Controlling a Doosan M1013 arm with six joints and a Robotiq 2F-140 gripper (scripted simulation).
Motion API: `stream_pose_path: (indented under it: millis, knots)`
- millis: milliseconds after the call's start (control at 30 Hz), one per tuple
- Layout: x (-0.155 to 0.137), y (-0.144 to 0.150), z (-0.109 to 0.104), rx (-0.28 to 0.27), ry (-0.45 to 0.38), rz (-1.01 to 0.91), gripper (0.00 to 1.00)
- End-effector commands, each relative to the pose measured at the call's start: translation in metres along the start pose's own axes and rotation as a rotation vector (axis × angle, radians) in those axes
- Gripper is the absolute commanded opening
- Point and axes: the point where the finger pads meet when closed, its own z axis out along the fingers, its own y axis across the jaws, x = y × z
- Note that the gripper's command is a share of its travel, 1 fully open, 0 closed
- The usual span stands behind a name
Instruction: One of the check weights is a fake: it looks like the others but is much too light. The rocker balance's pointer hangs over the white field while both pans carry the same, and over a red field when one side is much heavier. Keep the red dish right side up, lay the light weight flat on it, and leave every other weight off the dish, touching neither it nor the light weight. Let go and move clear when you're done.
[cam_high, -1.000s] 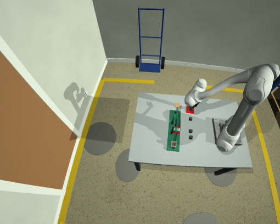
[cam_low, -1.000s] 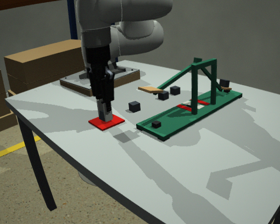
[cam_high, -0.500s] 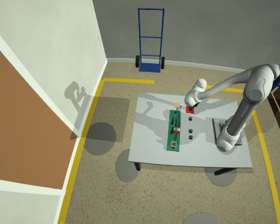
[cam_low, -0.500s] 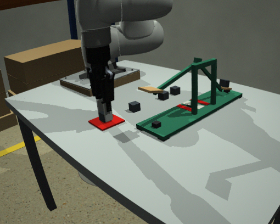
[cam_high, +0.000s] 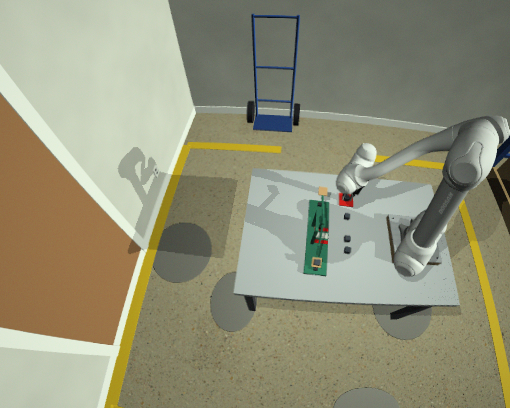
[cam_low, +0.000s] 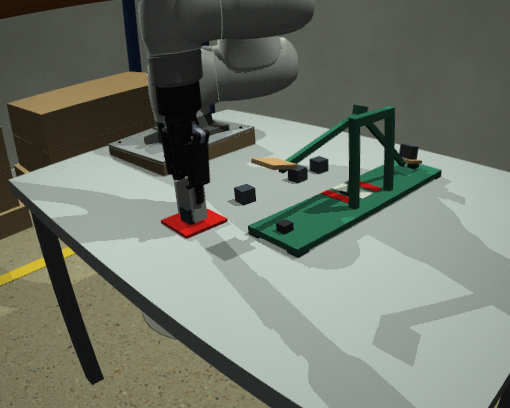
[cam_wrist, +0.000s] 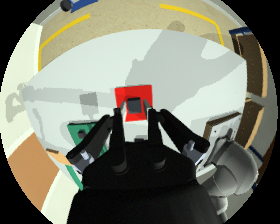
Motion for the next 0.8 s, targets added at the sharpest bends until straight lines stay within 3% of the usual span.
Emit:
stream_pose_path:
  millis: [0,333,767]
  knots:
    - [0.0,0.0,0.0,0.0,0.0,0.0,0.35]
    - [0.0,0.0,-0.005,0.0,0.0,0.0,0.35]
    - [0.0,0.0,-0.053,0.0,0.0,0.0,0.35]
